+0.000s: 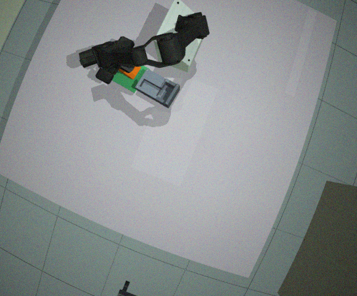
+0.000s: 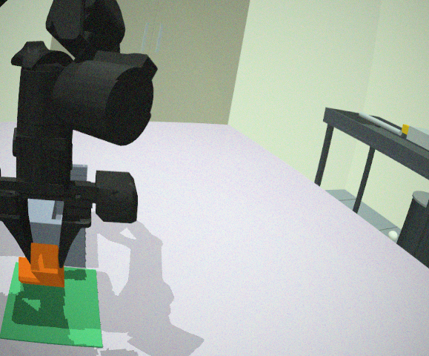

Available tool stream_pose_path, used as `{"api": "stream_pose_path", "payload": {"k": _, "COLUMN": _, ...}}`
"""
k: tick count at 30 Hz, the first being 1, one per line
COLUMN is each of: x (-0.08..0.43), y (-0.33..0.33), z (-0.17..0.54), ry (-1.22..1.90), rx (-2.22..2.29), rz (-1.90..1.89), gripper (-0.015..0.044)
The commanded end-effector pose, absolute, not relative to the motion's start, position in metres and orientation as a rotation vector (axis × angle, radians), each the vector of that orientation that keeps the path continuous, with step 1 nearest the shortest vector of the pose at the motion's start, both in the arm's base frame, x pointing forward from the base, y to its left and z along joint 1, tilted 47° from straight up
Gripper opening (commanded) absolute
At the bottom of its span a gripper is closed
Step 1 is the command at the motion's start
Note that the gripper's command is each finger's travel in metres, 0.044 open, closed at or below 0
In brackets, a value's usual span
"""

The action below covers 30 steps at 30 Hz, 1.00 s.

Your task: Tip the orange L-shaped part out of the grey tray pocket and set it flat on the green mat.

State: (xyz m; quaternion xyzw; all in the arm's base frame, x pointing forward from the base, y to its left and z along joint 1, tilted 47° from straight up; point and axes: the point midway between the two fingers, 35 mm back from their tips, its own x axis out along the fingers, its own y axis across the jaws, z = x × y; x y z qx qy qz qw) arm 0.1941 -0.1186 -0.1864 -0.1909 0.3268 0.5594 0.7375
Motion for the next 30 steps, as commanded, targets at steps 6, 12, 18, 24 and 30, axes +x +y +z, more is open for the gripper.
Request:
{"api": "stream_pose_path", "payload": {"k": 6, "x": 0.193, "y": -0.116, "z": -0.186, "ry": 0.715, "rx": -0.409, "rz": 1.227, "gripper": 0.0000}}
{"api": "stream_pose_path", "payload": {"k": 12, "x": 0.194, "y": -0.118, "z": -0.186, "ry": 0.717, "rx": -0.417, "rz": 1.229, "gripper": 0.0000}}
{"api": "stream_pose_path", "payload": {"k": 18, "x": 0.194, "y": -0.118, "z": -0.186, "ry": 0.717, "rx": -0.417, "rz": 1.229, "gripper": 0.0157}}
{"api": "stream_pose_path", "payload": {"k": 24, "x": 0.192, "y": -0.132, "z": -0.175, "ry": 0.719, "rx": -0.417, "rz": 1.228, "gripper": 0.0315}}
{"api": "stream_pose_path", "payload": {"k": 30, "x": 0.178, "y": -0.180, "z": -0.125, "ry": 0.719, "rx": -0.411, "rz": 1.226, "gripper": 0.0400}}
